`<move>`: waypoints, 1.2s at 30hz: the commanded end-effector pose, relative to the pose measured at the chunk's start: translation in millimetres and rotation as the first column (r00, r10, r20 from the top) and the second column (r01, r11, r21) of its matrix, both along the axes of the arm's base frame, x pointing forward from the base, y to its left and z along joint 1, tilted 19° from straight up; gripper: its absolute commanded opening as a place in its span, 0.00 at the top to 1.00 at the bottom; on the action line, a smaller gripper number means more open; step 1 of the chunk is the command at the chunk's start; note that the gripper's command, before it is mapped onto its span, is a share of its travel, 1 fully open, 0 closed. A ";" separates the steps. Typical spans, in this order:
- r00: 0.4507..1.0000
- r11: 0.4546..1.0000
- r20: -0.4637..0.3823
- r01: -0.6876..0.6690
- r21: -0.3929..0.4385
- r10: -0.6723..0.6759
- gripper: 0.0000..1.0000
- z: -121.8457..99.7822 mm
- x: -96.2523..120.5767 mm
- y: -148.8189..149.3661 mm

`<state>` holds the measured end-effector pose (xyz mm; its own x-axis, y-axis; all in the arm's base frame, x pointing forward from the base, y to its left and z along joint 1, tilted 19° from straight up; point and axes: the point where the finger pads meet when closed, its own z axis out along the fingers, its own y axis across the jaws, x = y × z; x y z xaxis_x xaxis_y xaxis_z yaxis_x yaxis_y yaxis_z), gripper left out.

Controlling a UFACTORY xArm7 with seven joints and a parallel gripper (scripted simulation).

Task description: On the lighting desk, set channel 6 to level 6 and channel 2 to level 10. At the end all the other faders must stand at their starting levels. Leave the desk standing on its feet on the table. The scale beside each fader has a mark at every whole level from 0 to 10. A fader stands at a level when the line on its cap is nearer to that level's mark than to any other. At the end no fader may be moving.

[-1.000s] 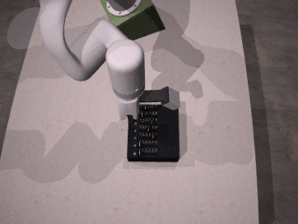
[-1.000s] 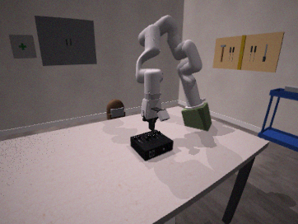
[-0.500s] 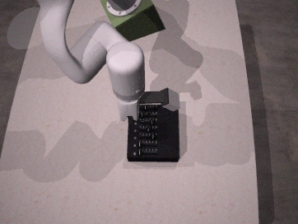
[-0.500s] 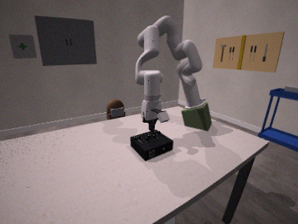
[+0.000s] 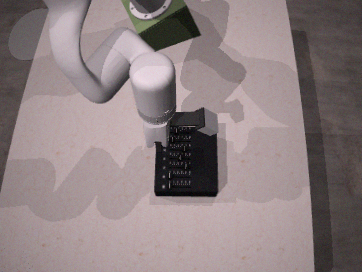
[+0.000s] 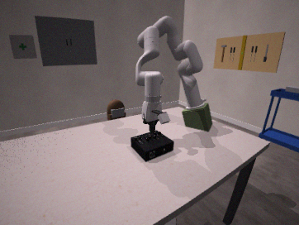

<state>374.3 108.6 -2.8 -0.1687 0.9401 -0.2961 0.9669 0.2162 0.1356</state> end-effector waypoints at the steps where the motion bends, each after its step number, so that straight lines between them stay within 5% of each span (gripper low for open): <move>1: 1.000 1.000 0.003 -0.001 0.001 0.001 1.00 0.9 1.0 1.0; 36: 1.000 1.000 0.003 -0.001 0.001 0.001 1.00 -0.2 0.4 4.3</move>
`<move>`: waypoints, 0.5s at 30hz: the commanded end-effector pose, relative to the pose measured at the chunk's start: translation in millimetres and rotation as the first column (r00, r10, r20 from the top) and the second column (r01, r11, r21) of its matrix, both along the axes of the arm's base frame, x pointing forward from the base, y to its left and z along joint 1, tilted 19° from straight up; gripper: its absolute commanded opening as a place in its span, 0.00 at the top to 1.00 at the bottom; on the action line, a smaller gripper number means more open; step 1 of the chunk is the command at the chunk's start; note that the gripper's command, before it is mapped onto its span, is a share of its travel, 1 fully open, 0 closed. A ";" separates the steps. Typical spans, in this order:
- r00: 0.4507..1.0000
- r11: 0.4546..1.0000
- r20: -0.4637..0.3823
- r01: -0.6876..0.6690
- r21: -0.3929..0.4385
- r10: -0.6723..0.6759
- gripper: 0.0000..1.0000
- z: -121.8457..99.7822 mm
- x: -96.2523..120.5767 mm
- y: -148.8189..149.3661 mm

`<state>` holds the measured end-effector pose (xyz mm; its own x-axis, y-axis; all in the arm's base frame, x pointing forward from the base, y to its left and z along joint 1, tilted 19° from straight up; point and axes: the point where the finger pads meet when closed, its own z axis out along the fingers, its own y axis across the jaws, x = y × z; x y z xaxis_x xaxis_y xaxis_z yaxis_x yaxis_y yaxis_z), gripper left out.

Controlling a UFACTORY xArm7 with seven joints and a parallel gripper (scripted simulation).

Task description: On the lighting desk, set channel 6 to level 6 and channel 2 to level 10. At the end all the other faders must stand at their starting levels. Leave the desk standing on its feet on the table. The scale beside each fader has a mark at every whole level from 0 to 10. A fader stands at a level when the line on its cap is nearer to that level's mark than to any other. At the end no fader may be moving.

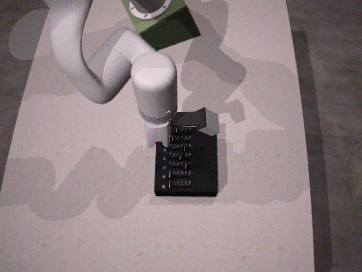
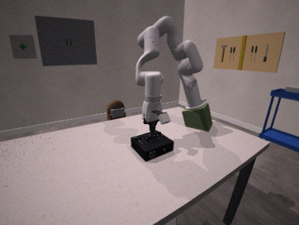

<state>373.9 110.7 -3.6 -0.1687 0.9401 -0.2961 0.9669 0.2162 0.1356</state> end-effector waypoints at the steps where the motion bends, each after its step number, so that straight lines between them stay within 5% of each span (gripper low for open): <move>1: 1.000 1.000 0.003 -0.001 0.002 0.001 1.00 0.5 0.7 2.5; 15: 1.000 1.000 0.003 -0.001 0.002 0.001 1.00 -0.8 -0.1 6.7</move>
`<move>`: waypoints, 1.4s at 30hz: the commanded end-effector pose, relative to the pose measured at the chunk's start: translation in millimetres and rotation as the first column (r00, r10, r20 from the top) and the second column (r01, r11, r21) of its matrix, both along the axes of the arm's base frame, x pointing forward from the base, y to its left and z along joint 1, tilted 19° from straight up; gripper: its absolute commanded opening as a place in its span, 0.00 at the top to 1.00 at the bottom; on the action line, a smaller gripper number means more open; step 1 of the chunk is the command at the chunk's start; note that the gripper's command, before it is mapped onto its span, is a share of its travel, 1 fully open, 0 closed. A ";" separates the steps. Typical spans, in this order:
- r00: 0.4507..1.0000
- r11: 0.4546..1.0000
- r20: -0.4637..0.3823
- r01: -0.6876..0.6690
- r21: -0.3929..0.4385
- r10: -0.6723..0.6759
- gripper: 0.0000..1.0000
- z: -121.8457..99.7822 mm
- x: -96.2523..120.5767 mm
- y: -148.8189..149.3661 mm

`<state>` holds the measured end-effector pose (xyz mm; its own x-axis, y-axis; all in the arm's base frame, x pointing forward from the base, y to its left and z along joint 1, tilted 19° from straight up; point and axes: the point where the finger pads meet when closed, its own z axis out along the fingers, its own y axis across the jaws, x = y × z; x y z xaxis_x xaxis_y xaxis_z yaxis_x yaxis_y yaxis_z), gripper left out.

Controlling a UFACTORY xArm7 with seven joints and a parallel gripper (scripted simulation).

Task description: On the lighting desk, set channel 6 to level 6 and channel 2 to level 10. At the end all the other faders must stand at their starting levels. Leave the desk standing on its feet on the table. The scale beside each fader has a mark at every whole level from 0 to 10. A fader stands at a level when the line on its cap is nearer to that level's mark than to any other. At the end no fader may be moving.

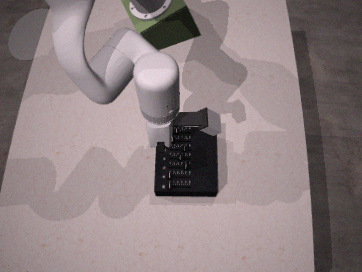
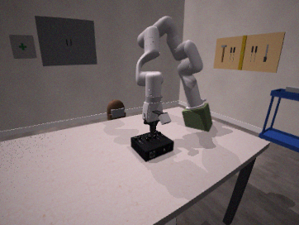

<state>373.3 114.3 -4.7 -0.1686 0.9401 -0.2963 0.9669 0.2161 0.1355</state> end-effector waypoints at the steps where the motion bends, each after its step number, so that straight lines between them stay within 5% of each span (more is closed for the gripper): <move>1: 1.000 1.000 0.003 -0.002 0.002 0.002 1.00 0.2 0.5 3.5; 42: 1.000 1.000 0.003 -0.002 0.002 0.002 1.00 -5.7 -2.9 22.5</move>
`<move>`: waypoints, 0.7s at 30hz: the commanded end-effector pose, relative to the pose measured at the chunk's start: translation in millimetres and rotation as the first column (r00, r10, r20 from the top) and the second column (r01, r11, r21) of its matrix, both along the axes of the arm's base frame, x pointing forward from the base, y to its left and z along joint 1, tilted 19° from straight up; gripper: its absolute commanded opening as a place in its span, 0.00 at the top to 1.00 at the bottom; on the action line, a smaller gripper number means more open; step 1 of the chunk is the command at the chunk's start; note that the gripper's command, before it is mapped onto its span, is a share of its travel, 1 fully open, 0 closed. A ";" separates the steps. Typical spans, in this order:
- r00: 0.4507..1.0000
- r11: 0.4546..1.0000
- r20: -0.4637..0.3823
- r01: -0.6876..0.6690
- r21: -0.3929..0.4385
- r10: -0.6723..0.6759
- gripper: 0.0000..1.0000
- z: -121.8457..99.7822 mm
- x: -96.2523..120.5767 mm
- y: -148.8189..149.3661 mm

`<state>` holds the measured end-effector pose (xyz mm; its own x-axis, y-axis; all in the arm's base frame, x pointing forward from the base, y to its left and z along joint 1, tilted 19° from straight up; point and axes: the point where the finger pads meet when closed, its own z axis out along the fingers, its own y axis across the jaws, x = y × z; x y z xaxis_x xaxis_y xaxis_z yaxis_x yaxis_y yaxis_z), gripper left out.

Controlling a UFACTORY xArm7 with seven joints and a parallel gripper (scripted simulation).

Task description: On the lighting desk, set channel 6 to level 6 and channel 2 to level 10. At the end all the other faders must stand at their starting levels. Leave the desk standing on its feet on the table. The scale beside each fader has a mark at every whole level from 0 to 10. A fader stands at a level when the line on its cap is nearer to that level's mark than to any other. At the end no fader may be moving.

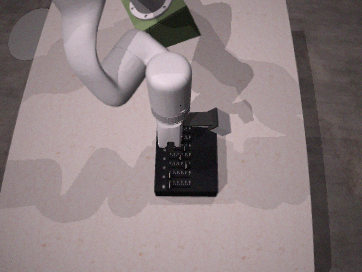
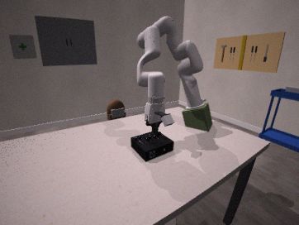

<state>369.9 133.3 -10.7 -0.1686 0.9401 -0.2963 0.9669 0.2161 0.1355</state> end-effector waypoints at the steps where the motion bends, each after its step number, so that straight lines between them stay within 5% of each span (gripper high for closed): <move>1: 1.000 1.000 0.003 -0.002 0.002 0.002 1.00 0.1 0.4 4.1; 21: 1.000 1.000 0.003 -0.002 0.002 0.002 1.00 -2.8 -1.2 13.2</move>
<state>368.1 143.0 -13.8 -0.1686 0.9401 -0.2964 0.9669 0.2162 0.1356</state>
